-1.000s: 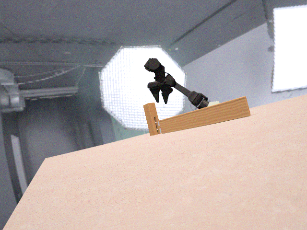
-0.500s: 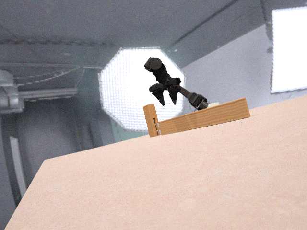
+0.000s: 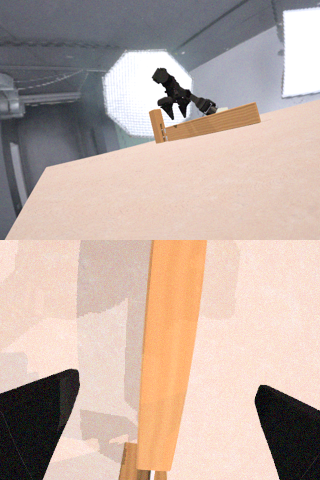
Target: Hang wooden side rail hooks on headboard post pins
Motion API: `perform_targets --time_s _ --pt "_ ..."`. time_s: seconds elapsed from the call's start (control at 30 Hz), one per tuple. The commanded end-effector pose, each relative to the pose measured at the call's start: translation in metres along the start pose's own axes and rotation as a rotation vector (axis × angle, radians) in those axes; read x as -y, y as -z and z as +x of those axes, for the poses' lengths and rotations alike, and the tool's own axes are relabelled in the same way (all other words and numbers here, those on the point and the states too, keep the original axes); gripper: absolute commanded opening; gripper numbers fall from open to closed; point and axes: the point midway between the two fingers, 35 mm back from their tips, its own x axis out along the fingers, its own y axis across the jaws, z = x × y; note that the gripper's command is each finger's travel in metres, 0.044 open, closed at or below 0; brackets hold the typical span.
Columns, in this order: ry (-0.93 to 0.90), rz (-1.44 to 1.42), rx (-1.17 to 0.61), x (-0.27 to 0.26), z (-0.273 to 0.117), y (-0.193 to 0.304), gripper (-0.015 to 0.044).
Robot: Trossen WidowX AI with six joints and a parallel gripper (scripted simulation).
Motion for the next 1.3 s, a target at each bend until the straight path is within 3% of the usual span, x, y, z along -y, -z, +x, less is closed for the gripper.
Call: perform_targets --time_s 0.0,1.27 --pt "-0.002 -0.006 -0.004 -0.002 0.006 0.000 0.0440" --pt "-0.002 -0.005 -0.006 -0.001 0.066 0.001 0.0440"
